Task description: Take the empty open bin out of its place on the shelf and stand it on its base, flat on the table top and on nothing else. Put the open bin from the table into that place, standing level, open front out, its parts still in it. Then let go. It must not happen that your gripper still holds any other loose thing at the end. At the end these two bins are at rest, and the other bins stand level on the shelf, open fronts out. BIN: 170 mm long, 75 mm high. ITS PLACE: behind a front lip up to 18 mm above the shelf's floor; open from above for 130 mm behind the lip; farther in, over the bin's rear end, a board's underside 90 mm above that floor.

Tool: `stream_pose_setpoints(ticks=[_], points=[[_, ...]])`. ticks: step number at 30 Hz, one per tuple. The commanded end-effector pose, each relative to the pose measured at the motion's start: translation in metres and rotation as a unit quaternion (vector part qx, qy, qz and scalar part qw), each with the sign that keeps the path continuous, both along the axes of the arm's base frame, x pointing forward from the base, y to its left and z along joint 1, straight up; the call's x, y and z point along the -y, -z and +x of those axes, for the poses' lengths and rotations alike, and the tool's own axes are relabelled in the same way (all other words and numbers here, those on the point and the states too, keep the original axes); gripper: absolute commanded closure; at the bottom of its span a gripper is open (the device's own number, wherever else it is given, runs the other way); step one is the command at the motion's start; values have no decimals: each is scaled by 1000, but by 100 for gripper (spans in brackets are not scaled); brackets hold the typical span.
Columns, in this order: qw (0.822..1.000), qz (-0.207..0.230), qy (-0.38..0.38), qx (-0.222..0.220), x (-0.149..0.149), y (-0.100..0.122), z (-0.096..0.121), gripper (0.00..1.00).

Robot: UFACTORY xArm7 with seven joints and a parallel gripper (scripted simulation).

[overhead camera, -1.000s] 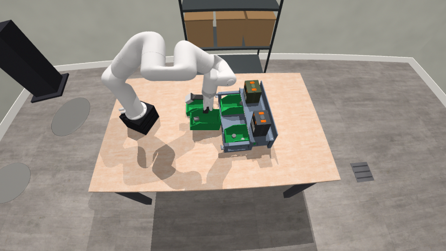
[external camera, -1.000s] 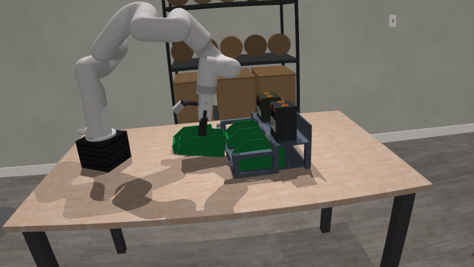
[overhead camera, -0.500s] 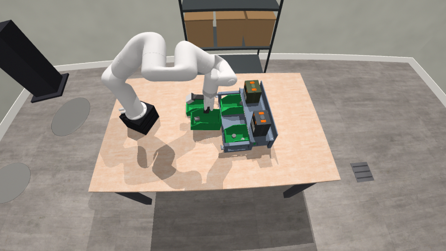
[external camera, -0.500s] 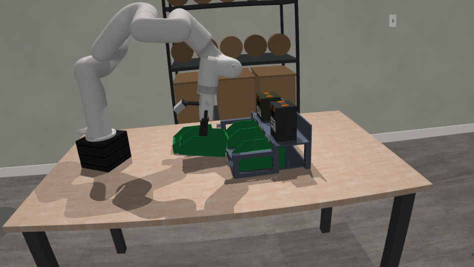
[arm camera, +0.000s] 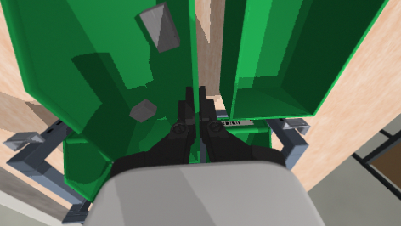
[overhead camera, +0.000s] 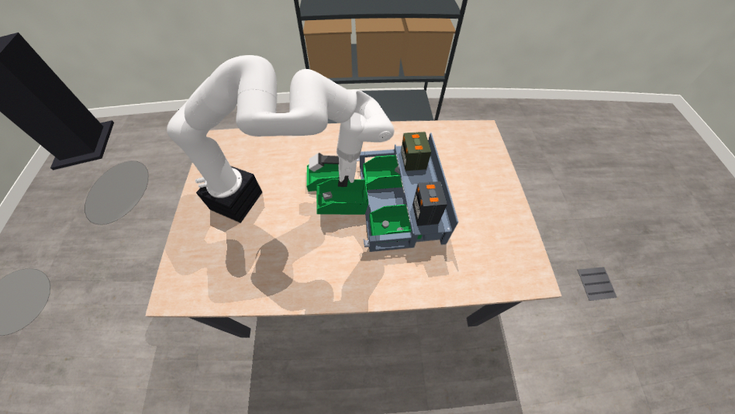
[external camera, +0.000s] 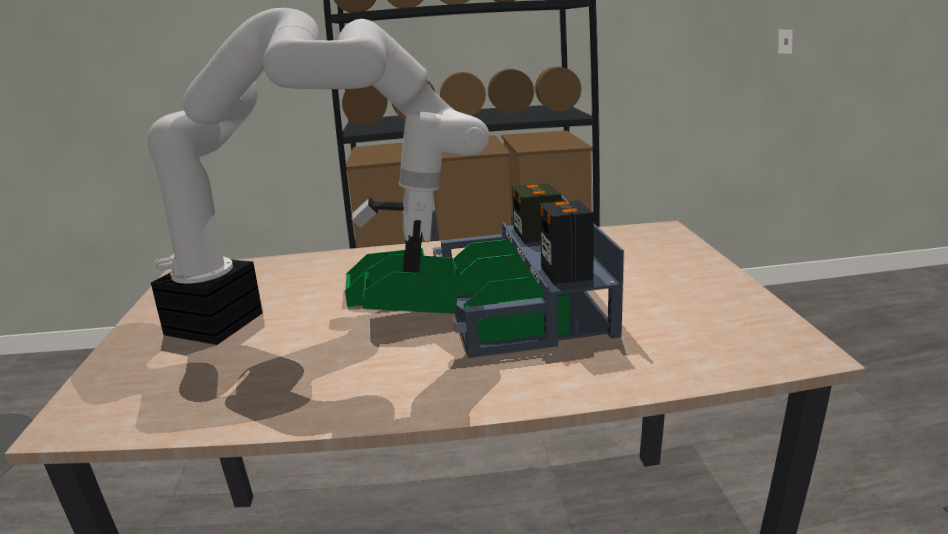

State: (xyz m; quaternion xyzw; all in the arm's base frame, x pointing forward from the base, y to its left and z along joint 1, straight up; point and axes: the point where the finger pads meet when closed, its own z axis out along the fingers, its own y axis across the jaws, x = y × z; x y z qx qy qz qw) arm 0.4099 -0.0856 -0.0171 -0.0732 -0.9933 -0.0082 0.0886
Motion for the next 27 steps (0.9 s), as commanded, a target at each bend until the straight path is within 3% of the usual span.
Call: stream_pose_setpoints(ticks=[1, 27], points=[[1000, 0, 0, 2, 1, -1, 4, 100], [1000, 0, 0, 1, 5, -1, 33, 100]])
